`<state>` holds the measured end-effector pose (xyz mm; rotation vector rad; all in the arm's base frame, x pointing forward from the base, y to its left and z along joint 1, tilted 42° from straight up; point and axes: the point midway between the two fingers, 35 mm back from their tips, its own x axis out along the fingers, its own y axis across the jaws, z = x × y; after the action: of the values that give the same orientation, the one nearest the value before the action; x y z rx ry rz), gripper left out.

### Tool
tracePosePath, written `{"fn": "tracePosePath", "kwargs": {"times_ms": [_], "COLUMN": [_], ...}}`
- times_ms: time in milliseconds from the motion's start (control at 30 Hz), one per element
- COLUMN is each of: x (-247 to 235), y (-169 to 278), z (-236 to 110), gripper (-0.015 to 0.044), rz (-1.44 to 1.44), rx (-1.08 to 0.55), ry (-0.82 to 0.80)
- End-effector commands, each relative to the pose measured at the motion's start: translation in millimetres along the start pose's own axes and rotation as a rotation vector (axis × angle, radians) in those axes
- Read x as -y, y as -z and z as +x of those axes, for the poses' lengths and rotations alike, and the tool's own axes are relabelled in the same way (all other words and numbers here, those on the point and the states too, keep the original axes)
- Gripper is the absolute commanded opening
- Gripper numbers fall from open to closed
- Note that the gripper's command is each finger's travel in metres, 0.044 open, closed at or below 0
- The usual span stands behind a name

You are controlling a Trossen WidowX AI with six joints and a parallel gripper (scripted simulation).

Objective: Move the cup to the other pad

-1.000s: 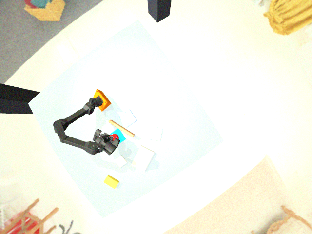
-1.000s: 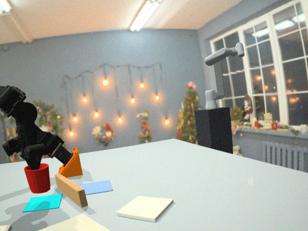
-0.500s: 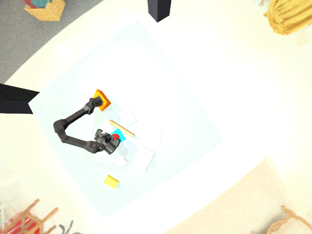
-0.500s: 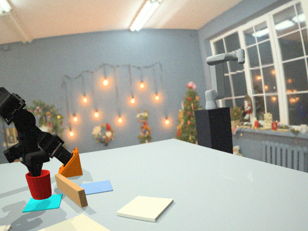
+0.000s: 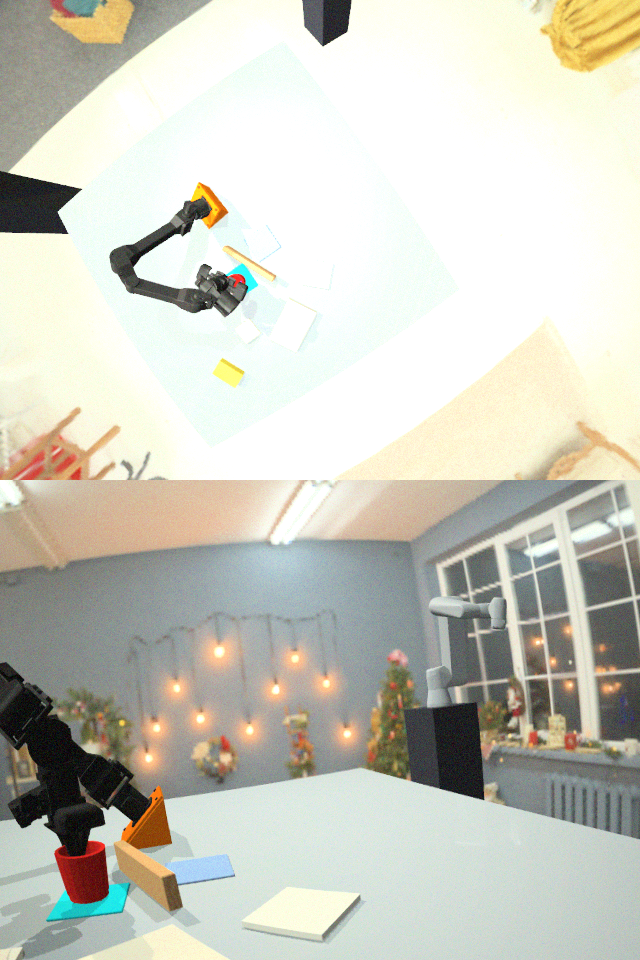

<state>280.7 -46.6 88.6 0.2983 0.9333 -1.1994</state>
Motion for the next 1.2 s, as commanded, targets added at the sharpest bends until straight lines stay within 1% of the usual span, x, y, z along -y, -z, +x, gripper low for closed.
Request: {"fn": "tracePosePath", "kwargs": {"times_ms": [0,200,367,600,1167], "x": [0.1,0.1,0.1,-0.2,-1.9], "y": [-0.1,-0.1,-0.1,-0.1,-0.1], "z": [-0.2,-0.2,-0.2,-2.3,-23.0], "gripper": [0.0,0.0,0.0128,0.0128,0.0128], "rz": [0.001,0.001,0.001,0.001,0.0], "rx": [0.0,0.0,0.0,0.0,-0.001], "ry": [0.0,0.0,0.0,0.0,0.0]}}
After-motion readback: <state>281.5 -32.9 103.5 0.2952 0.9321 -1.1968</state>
